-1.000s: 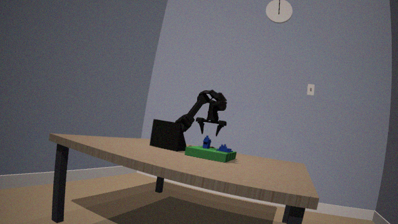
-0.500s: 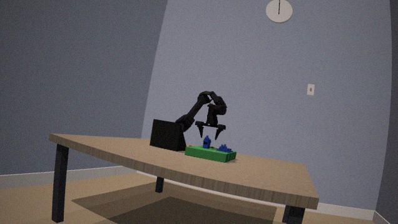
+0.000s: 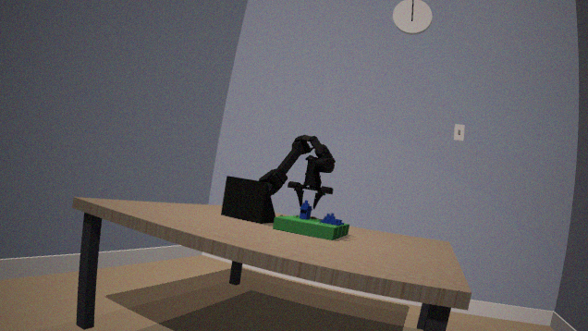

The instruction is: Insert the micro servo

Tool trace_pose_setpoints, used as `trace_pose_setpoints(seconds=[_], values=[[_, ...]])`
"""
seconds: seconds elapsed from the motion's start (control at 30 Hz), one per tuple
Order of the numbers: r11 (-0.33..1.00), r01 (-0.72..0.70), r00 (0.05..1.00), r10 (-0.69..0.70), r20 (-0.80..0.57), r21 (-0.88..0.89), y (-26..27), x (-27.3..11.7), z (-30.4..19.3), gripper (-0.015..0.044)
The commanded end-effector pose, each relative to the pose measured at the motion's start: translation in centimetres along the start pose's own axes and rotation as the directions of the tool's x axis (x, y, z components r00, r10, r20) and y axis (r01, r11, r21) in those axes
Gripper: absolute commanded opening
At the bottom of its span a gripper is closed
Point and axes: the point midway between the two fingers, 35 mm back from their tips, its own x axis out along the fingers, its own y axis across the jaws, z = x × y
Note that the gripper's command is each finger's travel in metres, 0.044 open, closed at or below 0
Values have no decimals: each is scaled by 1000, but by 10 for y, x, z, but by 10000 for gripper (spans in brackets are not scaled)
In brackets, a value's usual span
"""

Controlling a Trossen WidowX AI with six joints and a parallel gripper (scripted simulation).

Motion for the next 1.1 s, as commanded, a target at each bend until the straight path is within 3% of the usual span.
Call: trace_pose_setpoints(seconds=[0.0,0.07,0.23,0.33,0.57,1.07], values=[[1000,3,1000,-3,2,3,0,0,0,151],[1000,3,1000,-3,2,3,0,0,0,99],[1000,3,1000,-3,2,3,0,0,0,65],[1000,3,1000,-3,1,3,-1,-4,0,0],[1000,2,1000,-2,1,4,5,-29,3,0],[1000,2,1000,-2,1,4,10,-30,6,0]])
